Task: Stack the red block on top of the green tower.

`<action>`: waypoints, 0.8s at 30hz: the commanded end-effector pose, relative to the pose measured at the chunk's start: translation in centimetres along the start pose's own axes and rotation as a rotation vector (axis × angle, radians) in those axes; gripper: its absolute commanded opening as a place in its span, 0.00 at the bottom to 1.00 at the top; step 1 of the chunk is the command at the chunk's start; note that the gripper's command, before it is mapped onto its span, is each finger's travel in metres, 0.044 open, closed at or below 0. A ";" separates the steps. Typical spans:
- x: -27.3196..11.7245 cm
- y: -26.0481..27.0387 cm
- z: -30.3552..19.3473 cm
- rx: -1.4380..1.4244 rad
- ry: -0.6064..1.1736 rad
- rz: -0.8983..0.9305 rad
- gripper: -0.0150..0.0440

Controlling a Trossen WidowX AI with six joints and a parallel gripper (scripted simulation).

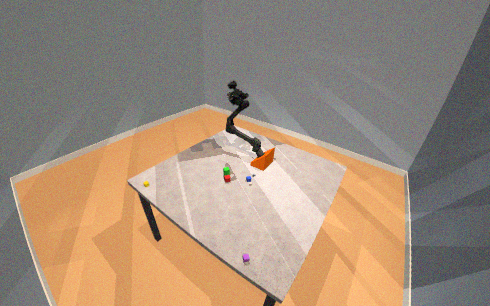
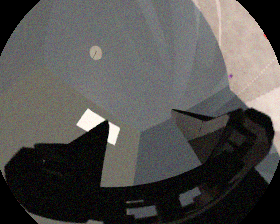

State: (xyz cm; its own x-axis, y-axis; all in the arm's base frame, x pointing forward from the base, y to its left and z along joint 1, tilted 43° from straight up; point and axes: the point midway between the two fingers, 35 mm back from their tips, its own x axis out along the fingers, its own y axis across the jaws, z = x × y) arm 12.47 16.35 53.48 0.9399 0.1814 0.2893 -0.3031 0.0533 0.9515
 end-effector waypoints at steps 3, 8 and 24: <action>1.3 -0.7 -1.3 -0.192 -0.046 0.001 1.00; 2.9 -1.6 -3.2 -0.409 -0.065 -0.007 1.00; 12.8 -11.6 -7.4 -1.352 -0.030 -0.234 1.00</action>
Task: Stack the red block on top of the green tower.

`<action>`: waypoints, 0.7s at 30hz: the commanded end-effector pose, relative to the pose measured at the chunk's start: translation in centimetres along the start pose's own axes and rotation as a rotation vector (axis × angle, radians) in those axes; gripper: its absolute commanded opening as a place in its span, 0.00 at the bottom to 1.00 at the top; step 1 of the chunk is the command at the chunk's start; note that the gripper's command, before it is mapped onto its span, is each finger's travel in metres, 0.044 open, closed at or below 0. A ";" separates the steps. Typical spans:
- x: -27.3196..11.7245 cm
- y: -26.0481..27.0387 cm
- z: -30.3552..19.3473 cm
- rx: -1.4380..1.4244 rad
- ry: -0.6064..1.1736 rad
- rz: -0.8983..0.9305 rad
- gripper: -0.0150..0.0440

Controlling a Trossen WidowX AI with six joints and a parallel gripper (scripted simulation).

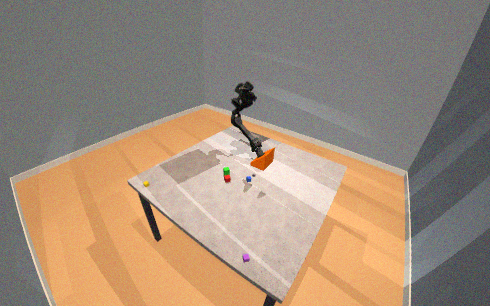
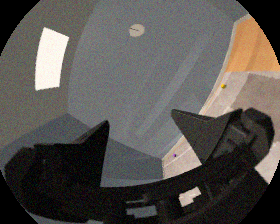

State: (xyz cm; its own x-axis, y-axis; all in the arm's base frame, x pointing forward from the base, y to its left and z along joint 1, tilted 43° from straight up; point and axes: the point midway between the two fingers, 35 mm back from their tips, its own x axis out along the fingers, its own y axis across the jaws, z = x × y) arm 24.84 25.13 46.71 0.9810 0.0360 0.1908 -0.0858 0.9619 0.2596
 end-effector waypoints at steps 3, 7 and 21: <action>3.8 -1.5 -3.8 -0.274 0.078 -0.066 1.00; 6.2 -3.8 -6.0 -0.412 0.140 -0.120 1.00; 11.8 -13.1 -15.4 -0.952 0.537 -0.238 1.00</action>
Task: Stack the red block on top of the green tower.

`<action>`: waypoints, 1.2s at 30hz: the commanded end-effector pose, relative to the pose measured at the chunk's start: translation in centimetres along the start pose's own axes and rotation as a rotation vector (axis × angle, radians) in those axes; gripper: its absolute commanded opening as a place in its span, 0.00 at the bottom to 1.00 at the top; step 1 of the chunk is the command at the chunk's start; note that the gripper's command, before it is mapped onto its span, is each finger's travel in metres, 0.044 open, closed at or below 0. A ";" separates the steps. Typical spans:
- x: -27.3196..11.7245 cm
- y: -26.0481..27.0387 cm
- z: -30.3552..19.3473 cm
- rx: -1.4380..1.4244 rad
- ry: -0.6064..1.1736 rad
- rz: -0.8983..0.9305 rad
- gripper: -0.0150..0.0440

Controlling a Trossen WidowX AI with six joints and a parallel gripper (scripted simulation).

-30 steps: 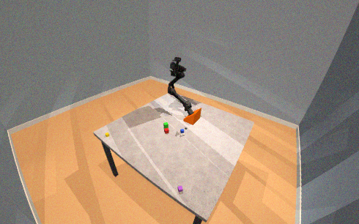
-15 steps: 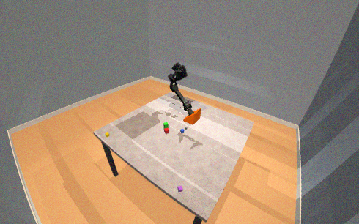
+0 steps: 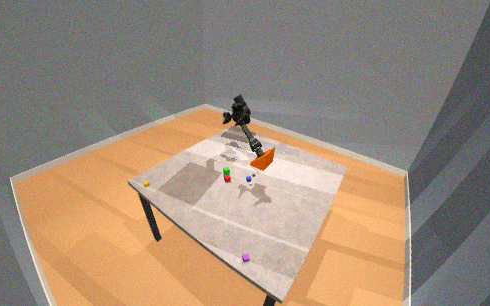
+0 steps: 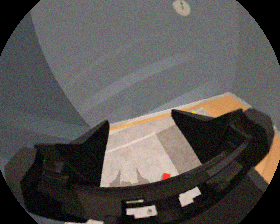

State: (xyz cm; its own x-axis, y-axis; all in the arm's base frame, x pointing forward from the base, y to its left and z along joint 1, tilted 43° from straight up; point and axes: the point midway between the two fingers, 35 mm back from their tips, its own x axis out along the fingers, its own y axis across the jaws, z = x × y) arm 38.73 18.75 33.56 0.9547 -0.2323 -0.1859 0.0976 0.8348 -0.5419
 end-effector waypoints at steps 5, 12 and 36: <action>6.1 -0.7 -8.5 -0.366 0.321 0.022 1.00; 9.1 -3.2 -17.5 -0.647 0.668 0.124 1.00; 7.6 -9.3 -34.6 -0.940 1.313 0.535 1.00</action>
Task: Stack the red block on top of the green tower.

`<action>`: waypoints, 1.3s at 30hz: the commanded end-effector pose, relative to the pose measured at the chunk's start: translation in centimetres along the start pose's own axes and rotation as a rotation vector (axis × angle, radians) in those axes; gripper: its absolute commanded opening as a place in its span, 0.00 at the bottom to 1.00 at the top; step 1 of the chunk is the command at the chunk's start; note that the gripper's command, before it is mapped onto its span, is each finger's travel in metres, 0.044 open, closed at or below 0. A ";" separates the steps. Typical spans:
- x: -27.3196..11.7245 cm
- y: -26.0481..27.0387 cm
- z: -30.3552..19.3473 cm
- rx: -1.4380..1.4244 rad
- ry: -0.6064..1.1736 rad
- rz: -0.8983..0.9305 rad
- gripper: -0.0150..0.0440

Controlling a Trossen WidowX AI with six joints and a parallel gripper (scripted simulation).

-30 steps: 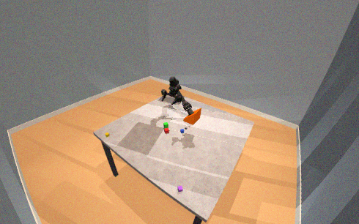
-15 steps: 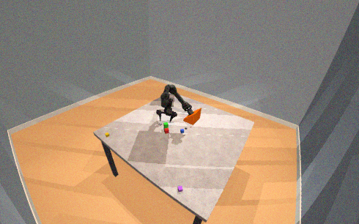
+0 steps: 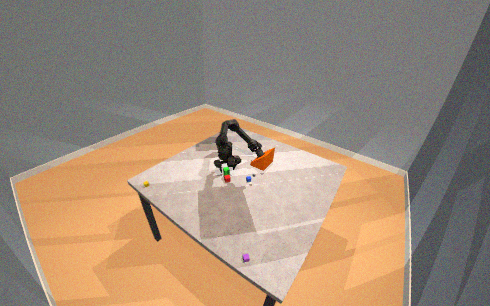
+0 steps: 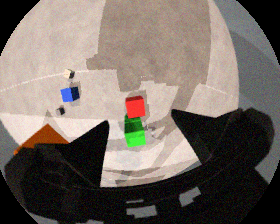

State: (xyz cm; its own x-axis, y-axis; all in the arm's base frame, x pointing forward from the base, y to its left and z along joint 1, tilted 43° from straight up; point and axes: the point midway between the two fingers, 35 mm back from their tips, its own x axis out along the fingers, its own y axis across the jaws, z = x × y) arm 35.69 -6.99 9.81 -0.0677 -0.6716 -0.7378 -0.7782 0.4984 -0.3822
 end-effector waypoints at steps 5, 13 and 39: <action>4.2 0.2 -0.4 -0.007 0.012 0.008 1.00; 4.7 0.1 -0.5 -0.007 0.012 0.008 1.00; 8.8 0.2 -0.6 -0.007 0.014 0.007 1.00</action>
State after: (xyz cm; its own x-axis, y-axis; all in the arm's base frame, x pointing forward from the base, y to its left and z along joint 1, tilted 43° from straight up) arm 34.73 -12.88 3.92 -0.0788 -0.6737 -0.7348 -0.7777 0.5027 -0.3775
